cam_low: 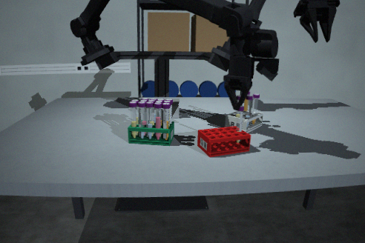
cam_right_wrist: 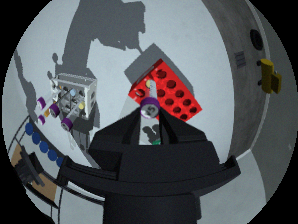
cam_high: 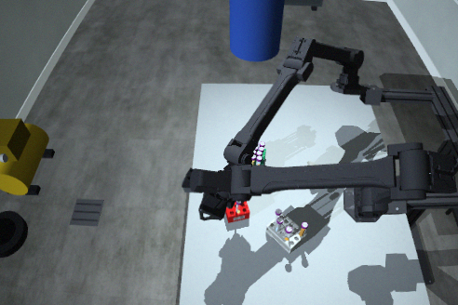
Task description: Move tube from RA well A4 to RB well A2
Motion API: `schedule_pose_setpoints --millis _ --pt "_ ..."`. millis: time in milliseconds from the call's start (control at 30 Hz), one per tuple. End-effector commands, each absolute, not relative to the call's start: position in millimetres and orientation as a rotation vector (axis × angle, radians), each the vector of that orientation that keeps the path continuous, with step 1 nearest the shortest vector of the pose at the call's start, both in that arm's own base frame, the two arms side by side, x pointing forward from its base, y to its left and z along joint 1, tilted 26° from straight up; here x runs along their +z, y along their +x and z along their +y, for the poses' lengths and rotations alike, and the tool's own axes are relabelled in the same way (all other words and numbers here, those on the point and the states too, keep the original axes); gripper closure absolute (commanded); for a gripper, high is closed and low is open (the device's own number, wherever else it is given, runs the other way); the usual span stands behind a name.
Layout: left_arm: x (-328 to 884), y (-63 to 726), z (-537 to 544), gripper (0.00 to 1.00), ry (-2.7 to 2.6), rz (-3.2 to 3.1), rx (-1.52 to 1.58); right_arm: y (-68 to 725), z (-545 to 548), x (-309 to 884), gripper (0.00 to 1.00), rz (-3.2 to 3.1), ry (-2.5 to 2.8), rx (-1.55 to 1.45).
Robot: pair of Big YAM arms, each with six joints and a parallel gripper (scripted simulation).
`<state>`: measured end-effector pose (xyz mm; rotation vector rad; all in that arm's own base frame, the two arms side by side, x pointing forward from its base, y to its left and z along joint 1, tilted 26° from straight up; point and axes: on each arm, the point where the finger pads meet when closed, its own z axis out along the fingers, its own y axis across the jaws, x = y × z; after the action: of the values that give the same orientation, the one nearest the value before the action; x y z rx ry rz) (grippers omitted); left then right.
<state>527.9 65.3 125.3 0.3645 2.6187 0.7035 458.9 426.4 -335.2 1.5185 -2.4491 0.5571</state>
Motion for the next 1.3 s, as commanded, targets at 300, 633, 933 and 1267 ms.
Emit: schedule_pose_setpoints --millis 300,633,933,1267 --pt "140.5 539.1 63.7 0.7 0.352 2.585 0.702 459.7 416.0 -352.2 0.7 -2.44 1.51 0.561" --pt "140.5 539.1 63.7 0.7 0.352 2.585 0.702 459.8 416.0 -352.1 0.7 -2.44 1.51 0.561" --pt "140.5 539.1 63.7 0.7 0.352 2.585 0.702 459.8 416.0 -352.1 0.7 -2.44 1.51 0.561" --pt "140.5 539.1 63.7 0.7 0.352 2.585 0.702 459.8 416.0 -352.1 0.7 -2.44 1.51 0.561"
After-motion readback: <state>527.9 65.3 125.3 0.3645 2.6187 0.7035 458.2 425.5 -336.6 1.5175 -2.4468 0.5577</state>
